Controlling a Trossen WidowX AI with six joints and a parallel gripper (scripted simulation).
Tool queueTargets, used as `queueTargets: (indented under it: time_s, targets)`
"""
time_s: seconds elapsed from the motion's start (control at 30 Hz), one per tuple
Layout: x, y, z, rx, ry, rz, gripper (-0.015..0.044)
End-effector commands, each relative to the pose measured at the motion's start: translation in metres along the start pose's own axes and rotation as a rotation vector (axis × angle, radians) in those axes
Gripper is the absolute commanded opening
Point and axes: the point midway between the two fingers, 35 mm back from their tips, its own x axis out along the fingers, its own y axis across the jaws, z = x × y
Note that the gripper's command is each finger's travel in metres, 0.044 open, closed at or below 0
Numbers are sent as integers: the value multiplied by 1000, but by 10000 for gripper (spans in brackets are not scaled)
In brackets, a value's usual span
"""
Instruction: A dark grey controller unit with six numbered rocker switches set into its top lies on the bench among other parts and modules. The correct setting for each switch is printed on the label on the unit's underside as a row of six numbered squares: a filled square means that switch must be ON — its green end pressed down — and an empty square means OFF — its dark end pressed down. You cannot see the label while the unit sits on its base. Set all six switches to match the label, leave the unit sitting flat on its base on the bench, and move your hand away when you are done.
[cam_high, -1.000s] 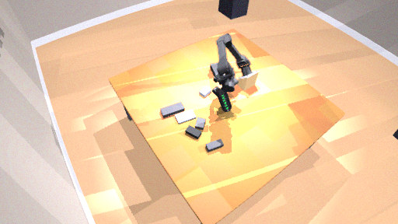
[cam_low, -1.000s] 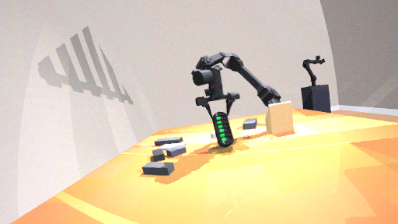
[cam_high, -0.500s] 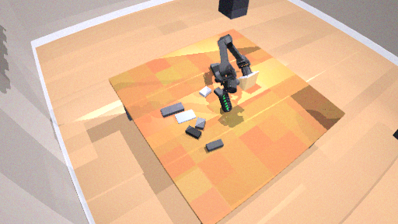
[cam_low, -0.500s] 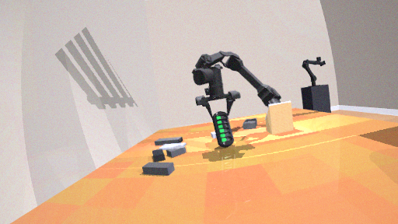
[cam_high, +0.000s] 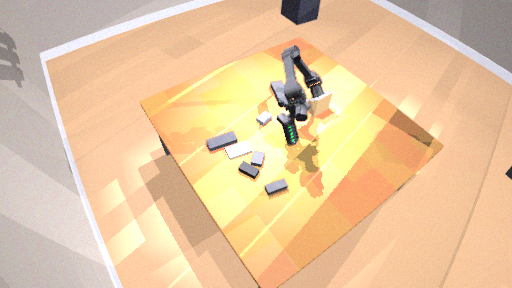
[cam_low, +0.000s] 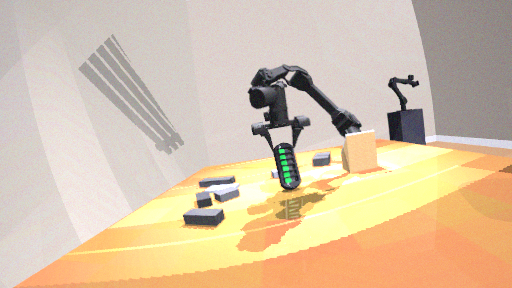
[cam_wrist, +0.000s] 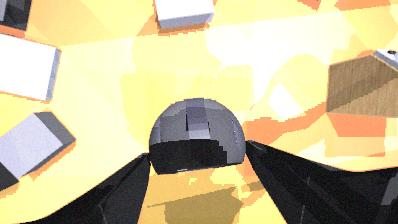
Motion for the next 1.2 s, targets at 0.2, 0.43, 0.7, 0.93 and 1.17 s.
queueTargets:
  time_s: [0.2,0.43,0.7,0.93,1.17]
  targets:
    - [-4,0,-11,-1,-17,3,335]
    - [-6,0,-16,-1,-28,3,336]
    - [-7,0,-21,-1,-39,3,335]
    - [-9,0,-25,-1,-46,3,336]
    - [-10,0,-28,-1,-40,3,335]
